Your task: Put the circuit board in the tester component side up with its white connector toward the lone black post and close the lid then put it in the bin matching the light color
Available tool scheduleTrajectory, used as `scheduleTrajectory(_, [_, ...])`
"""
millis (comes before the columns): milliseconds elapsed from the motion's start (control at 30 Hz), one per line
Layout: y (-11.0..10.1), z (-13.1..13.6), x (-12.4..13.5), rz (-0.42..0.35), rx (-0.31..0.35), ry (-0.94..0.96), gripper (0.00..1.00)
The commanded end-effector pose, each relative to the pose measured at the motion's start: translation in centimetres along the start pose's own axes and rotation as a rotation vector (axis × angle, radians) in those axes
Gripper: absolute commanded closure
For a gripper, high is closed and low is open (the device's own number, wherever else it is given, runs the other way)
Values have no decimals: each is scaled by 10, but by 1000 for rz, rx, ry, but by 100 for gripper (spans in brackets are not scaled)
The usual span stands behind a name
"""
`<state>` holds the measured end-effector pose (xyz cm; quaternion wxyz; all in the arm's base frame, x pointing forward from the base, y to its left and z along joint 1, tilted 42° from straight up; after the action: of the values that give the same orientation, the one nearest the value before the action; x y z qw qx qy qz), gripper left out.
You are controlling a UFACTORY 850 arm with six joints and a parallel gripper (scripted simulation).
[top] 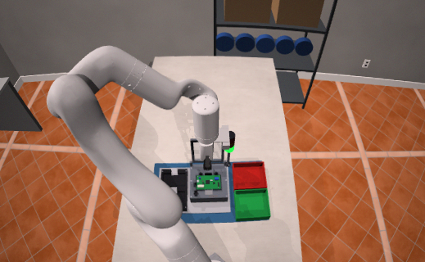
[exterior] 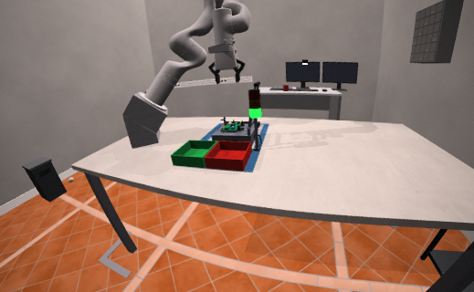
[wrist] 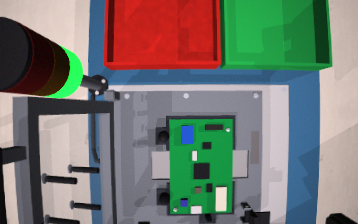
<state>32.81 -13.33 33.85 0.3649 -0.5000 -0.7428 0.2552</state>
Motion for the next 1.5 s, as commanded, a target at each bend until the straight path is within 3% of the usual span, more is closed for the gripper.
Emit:
scheduleTrajectory(0, [26,-2,-1,1,-4,-2,0])
scheduleTrajectory(67, [39,-2,-1,1,-4,-2,0])
scheduleTrajectory(133, [39,-2,-1,1,-4,-2,0])
scheduleTrajectory(633, [126,-2,-1,1,-4,-2,0])
scheduleTrajectory(1033, [154,-2,-1,1,-4,-2,0])
scheduleTrajectory(1467, [157,-2,-1,1,-4,-2,0])
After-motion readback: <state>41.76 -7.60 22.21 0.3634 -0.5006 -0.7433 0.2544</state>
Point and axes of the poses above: the point where the finger pads meet when closed, its own y axis out along the fingers, its own z axis across the jaws, x = y × z, the point moved 4 cm from there along -y, back along the fingers, and after that the axes turned 10 degrees about -y, right-handed, at the moved point
